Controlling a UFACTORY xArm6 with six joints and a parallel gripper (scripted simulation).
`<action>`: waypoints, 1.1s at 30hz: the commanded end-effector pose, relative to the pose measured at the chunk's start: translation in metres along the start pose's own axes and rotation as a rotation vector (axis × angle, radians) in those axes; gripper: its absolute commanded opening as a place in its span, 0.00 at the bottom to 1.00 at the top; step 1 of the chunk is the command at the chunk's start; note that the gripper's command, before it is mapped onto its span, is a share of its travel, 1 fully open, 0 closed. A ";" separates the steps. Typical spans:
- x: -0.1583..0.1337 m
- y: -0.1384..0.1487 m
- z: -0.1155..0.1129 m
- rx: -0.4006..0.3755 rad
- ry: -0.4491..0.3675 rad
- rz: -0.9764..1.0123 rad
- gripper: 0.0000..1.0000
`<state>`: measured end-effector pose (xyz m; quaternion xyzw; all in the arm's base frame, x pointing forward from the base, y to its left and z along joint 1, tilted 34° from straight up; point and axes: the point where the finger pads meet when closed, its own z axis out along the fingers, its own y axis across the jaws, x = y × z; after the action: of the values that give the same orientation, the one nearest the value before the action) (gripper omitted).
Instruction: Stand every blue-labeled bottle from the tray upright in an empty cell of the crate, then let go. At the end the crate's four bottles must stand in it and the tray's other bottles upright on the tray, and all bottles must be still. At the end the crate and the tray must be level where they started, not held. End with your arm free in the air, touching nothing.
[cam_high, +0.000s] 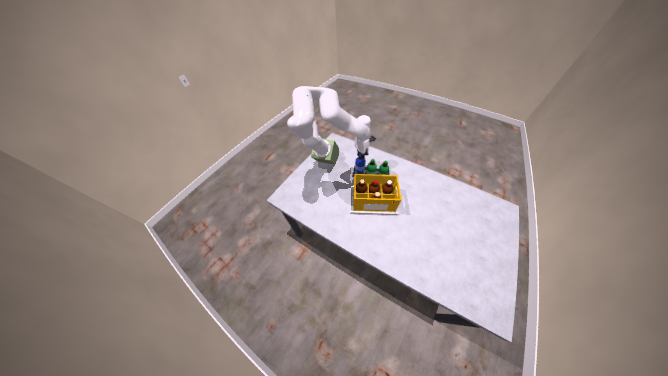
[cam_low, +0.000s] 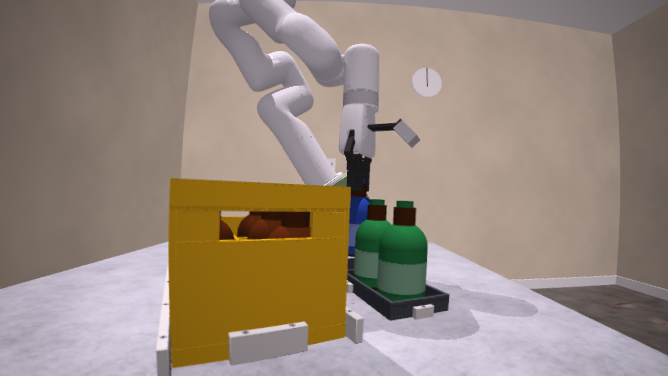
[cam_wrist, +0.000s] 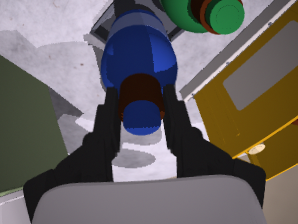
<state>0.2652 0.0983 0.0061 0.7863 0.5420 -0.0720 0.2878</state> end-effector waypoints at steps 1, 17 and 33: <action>0.001 0.001 -0.001 -0.001 0.003 0.001 0.00; 0.001 0.001 -0.006 -0.001 0.003 0.001 0.00; 0.001 0.001 -0.020 -0.001 0.003 0.001 0.00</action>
<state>0.2624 0.1060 0.0179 0.7862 0.5421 -0.0719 0.2878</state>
